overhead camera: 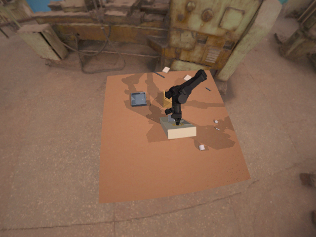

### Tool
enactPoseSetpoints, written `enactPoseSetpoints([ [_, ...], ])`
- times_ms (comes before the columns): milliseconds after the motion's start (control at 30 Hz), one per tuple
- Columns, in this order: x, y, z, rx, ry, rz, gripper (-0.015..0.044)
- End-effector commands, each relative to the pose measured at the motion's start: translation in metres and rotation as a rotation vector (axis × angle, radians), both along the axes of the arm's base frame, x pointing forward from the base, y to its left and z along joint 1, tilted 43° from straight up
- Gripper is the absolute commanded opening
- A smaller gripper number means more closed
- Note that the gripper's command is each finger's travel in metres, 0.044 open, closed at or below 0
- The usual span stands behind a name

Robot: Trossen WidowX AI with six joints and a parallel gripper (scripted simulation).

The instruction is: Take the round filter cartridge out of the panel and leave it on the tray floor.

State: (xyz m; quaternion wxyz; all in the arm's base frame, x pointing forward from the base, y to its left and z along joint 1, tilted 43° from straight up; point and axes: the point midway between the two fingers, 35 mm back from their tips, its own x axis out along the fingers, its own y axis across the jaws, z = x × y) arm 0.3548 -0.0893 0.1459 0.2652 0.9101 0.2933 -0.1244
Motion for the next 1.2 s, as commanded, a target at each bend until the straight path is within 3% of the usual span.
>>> enactPoseSetpoints([
  [0,0.006,0.005,-0.002,-0.021,-0.003,0.011,0.0000],
  [933,0.006,0.005,-0.002,-0.021,-0.003,0.011,0.0000],
  [1167,-0.019,-0.014,0.007,-0.016,0.010,0.007,0.0000],
])
